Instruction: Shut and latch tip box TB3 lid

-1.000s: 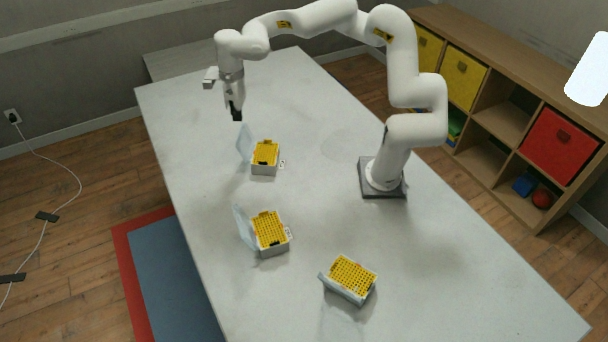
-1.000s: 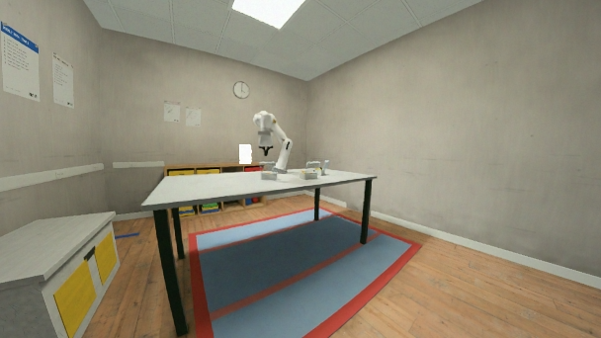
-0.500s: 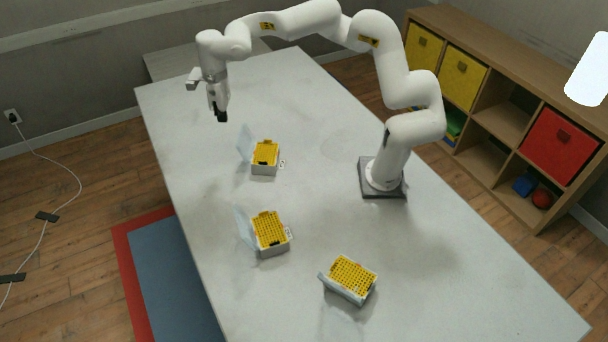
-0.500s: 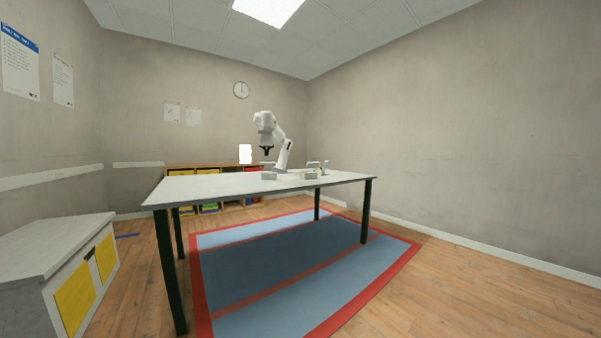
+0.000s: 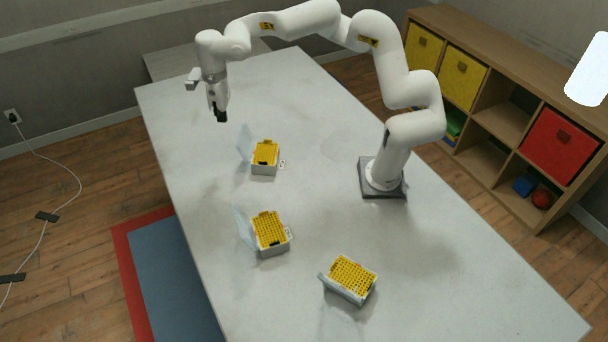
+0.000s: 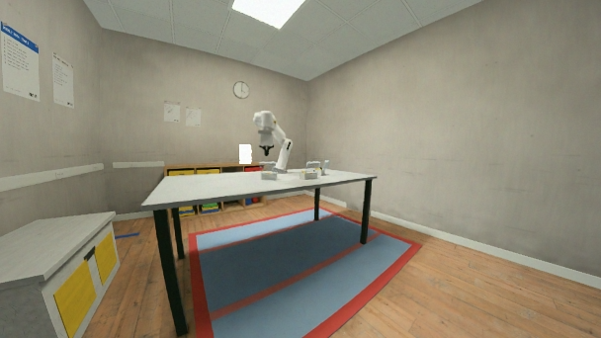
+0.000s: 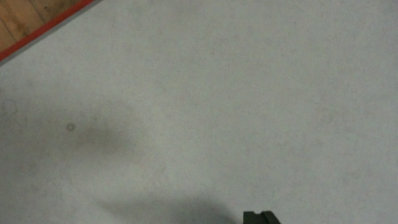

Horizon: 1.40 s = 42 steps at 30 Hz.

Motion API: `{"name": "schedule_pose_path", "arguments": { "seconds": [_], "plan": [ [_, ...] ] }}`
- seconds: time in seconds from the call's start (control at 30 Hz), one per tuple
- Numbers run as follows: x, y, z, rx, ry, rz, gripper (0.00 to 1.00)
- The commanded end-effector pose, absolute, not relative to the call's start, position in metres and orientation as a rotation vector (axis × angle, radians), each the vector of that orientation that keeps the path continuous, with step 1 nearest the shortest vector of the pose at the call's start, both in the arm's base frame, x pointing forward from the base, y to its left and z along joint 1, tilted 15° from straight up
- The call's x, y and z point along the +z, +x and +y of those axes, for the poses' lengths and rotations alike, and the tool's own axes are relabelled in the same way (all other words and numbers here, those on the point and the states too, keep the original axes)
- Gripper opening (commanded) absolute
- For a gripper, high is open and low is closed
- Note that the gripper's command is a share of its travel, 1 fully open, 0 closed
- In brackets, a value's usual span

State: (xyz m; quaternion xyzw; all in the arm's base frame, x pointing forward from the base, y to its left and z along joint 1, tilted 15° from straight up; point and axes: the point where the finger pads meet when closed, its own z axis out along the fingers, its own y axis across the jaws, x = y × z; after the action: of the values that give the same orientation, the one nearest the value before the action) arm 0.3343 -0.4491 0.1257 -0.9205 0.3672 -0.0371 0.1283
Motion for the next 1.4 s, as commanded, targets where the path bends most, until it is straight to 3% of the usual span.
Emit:
{"name": "schedule_pose_path", "arguments": {
  "seconds": [0.0, 1.37],
  "plan": [
    [0.123, 0.336, -0.449, -0.114, -2.679, 1.070, 0.00],
    [0.064, 0.346, -0.437, -0.114, -2.679, 1.070, 0.00]
  ]
}}
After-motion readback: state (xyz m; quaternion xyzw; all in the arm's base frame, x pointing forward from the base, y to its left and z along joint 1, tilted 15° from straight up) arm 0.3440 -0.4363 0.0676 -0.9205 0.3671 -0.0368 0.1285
